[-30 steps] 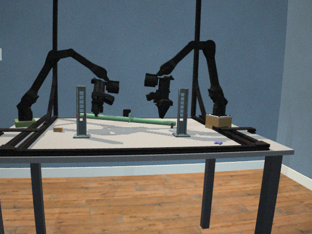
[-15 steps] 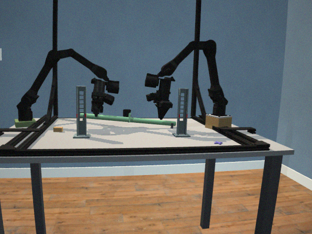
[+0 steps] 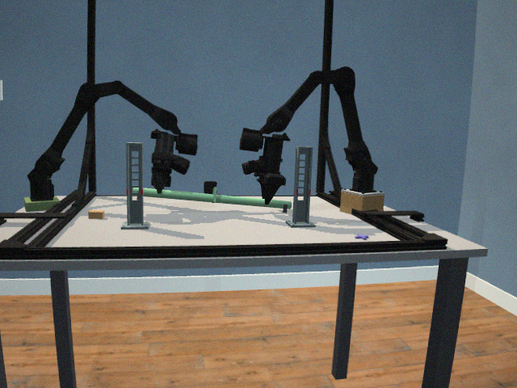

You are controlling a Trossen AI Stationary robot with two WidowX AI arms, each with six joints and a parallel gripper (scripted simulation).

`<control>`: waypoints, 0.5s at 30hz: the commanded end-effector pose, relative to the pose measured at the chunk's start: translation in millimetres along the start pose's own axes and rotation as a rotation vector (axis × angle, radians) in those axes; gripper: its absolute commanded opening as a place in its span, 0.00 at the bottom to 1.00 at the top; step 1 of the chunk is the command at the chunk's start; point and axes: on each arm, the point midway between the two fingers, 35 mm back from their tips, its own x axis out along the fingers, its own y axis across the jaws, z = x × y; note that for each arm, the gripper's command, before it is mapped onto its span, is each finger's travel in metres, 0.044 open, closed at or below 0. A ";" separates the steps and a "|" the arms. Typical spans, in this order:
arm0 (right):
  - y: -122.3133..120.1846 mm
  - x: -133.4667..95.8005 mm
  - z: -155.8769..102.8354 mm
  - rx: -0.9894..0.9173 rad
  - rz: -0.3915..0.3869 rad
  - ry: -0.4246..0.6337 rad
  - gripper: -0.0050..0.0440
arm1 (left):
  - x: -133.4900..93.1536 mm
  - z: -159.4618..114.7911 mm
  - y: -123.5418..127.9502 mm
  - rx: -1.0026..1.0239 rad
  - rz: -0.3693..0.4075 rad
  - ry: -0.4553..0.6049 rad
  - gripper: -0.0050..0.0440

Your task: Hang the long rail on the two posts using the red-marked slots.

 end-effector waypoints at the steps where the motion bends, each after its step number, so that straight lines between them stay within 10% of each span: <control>1: -1.5 -0.5 0.3 -0.004 -0.007 -0.001 0.10 | 5.4 -2.1 -0.2 0.003 -0.003 0.014 0.33; 15: -1.5 -0.5 0.3 -0.004 -0.007 -0.001 0.10 | 5.4 -2.1 -0.2 0.003 -0.003 0.014 0.10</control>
